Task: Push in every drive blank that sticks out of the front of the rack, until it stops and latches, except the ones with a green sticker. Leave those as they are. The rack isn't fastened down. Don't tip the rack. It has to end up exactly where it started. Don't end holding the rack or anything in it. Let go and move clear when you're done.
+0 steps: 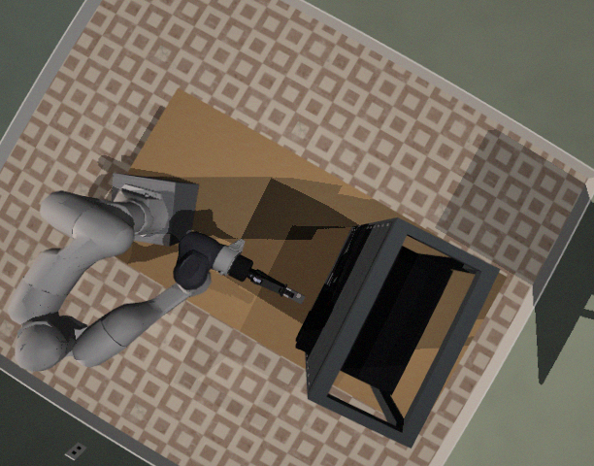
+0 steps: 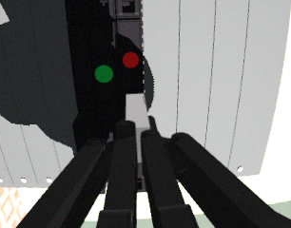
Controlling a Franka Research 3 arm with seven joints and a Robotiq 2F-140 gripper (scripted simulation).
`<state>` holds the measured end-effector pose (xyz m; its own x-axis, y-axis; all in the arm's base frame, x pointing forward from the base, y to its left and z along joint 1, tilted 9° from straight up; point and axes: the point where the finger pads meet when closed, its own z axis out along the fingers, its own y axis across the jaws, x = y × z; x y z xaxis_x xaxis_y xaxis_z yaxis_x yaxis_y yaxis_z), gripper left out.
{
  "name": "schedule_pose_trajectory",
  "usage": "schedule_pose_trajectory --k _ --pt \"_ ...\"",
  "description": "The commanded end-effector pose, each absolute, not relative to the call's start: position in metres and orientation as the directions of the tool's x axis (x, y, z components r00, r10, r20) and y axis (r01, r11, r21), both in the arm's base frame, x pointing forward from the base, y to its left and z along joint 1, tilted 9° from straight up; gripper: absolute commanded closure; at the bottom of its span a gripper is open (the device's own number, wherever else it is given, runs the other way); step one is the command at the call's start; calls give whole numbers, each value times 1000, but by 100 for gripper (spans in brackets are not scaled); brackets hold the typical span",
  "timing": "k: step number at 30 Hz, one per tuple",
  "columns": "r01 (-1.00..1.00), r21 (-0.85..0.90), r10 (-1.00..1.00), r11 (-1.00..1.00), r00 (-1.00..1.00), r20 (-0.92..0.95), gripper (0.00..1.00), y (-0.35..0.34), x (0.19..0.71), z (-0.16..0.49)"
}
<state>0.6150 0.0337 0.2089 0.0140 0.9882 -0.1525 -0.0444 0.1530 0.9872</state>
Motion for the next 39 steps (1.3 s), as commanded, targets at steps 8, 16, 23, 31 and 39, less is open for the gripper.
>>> schedule_pose_trajectory --k 8,16,23,31,39 --pt "-46 989 990 144 2 -144 100 -5 612 214" --pt "-46 989 990 144 2 -144 100 -47 611 220" --pt "-46 989 990 144 2 -144 100 -58 610 221" --pt "-46 989 990 144 2 -144 100 -59 624 222" --pt "-46 989 990 144 2 -144 100 -59 649 223"
